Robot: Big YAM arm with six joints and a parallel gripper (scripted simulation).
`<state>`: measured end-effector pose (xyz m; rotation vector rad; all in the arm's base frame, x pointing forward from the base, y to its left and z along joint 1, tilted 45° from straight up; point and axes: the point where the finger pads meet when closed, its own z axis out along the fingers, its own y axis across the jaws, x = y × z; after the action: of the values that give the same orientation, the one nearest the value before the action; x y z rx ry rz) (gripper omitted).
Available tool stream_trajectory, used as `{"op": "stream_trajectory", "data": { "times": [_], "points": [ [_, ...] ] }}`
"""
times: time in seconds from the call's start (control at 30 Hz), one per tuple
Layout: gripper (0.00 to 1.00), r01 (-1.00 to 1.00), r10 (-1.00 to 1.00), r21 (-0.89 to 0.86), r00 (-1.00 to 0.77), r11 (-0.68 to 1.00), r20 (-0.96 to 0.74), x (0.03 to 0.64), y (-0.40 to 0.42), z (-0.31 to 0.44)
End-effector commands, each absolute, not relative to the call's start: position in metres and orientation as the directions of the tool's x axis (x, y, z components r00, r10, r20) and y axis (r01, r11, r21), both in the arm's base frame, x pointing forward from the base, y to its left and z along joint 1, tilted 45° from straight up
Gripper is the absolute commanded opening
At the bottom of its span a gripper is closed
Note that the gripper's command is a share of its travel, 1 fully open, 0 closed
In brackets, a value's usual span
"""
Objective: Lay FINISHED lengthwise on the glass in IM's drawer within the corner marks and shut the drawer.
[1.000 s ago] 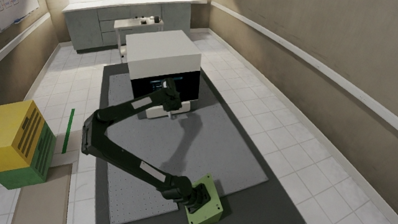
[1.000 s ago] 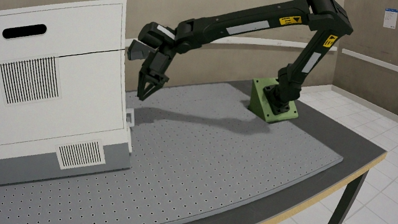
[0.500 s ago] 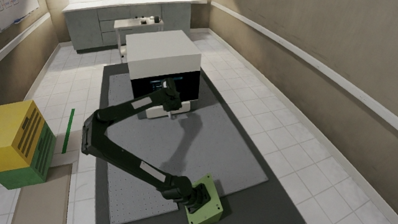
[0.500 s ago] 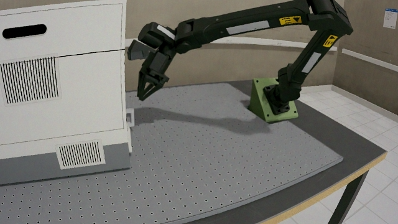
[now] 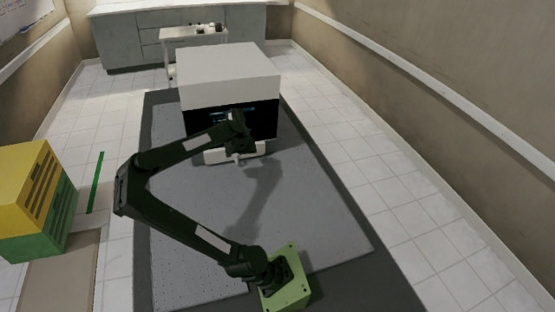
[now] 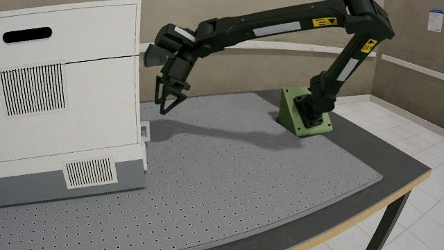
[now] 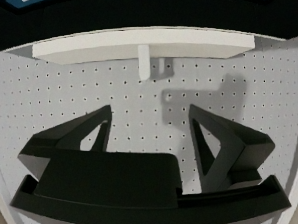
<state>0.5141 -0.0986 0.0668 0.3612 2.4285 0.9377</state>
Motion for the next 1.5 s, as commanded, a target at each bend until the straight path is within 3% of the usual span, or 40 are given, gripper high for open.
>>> {"op": "stream_trajectory", "data": {
  "times": [0.0,0.47,1.47],
  "points": [
    [1.00,0.021,0.389,0.651,-0.816,0.759,-0.427,0.516,-0.128,0.095],
    [1.00,0.070,0.313,0.631,-0.907,0.772,-0.281,0.442,-0.136,0.079],
    [1.00,0.008,0.091,0.685,-0.992,0.729,-0.085,0.330,-0.143,0.133]
  ]
}}
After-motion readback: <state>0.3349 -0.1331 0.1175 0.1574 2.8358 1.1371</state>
